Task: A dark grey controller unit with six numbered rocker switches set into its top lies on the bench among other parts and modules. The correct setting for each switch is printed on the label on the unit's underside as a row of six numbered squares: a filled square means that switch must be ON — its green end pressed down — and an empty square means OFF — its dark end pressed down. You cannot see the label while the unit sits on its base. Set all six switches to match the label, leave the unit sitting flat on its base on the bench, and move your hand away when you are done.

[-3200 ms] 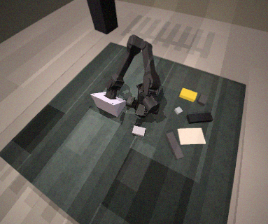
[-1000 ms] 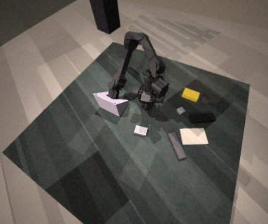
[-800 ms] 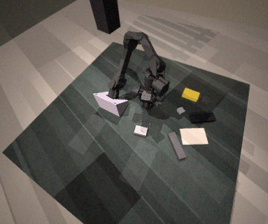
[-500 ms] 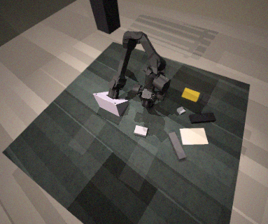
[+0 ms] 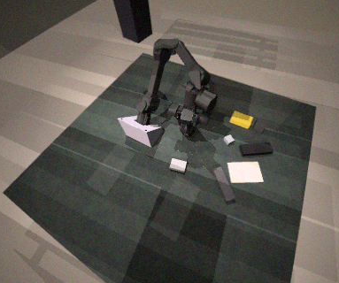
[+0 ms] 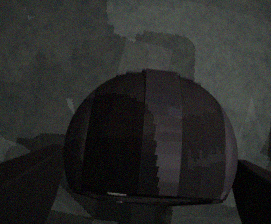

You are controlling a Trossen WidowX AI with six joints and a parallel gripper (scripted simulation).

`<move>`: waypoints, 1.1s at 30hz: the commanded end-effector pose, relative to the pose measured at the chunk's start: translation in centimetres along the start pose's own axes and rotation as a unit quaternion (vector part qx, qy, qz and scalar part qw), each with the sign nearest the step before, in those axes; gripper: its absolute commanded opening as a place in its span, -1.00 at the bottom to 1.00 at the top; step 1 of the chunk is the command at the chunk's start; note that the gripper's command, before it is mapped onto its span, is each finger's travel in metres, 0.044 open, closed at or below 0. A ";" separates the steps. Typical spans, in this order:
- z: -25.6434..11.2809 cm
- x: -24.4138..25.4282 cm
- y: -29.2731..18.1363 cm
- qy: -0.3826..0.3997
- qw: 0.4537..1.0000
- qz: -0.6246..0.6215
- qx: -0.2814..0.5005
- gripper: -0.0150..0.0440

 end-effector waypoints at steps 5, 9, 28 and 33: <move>-0.1 0.1 -1.2 -0.002 1.000 -0.001 0.001 0.65; -0.2 0.1 -1.6 -0.002 1.000 -0.001 -0.003 0.65; -0.7 0.1 -3.1 -0.002 1.000 -0.001 -0.012 0.65; -0.8 0.1 -3.4 -0.002 1.000 -0.001 -0.008 0.65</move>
Point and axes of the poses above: the point midway between the two fingers, 35 mm back from their tips, its own z axis out along the fingers, its own x axis across the jaws, y = z × x, the point moved 3 cm from there along -z, back along the fingers
